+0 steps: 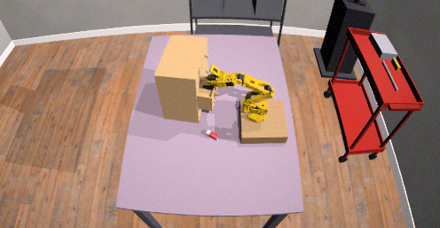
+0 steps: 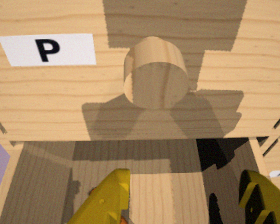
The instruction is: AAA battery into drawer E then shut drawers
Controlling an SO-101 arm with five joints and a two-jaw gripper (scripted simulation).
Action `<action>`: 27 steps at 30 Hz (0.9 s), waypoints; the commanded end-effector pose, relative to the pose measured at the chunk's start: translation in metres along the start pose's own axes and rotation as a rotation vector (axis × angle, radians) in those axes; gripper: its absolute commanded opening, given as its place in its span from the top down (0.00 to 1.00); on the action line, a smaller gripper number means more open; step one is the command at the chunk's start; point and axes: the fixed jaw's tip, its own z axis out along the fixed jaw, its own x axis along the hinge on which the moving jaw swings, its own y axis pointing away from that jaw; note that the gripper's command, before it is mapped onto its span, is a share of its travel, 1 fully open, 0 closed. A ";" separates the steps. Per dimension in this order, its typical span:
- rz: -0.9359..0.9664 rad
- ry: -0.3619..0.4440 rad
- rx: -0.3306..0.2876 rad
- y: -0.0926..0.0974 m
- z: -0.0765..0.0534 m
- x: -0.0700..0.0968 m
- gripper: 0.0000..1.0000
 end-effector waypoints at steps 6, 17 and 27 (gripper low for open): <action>-0.001 0.014 -0.004 0.001 0.000 0.001 0.77; -0.001 0.015 -0.003 0.001 -0.010 0.001 0.77; -0.002 0.015 -0.001 0.000 -0.035 0.004 0.77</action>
